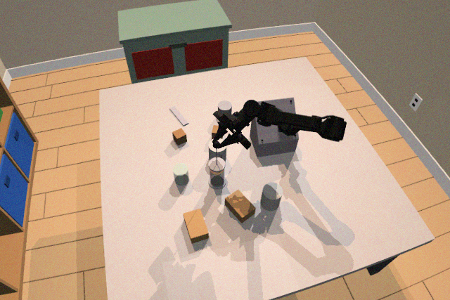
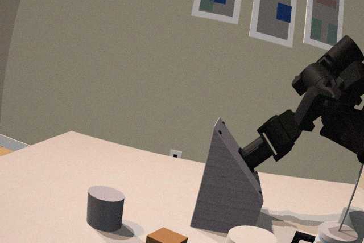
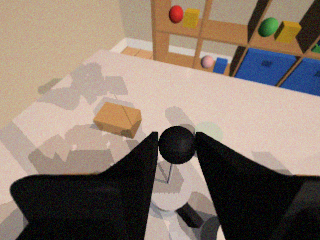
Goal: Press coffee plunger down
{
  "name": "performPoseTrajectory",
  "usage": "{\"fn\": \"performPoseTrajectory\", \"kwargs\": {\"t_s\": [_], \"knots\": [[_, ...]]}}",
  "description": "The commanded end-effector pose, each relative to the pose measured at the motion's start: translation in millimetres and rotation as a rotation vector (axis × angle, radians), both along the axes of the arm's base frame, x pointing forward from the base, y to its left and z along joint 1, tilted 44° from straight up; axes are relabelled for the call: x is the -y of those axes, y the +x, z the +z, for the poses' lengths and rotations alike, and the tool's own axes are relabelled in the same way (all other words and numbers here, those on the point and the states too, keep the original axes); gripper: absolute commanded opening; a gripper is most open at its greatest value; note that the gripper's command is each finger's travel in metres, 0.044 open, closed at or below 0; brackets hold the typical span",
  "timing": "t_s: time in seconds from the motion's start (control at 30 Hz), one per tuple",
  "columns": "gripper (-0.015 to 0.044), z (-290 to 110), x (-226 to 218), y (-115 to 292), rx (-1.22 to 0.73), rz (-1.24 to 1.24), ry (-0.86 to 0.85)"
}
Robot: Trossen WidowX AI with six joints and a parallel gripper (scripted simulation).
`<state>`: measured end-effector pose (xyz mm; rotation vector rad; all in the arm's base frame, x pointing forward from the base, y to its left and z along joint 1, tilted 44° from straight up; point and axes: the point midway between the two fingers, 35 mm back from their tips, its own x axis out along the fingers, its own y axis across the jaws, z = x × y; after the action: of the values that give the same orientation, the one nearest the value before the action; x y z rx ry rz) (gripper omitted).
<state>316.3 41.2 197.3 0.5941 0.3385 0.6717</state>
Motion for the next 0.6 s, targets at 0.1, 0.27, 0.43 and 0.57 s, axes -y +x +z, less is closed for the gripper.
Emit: {"fn": "performPoseTrajectory", "kwargs": {"t_s": [0.1, 0.27, 0.43, 0.57], "knots": [[0.0114, -13.3, -9.2, 1.9, -0.014, 0.004, 0.0], [0.0114, -19.5, -14.5, 3.5, -0.014, 0.004, -0.001], [0.0114, -25.6, -20.0, 4.9, -0.015, 0.004, -0.001], [0.0114, -30.5, -24.4, 5.9, -0.015, 0.004, -0.002]]}}
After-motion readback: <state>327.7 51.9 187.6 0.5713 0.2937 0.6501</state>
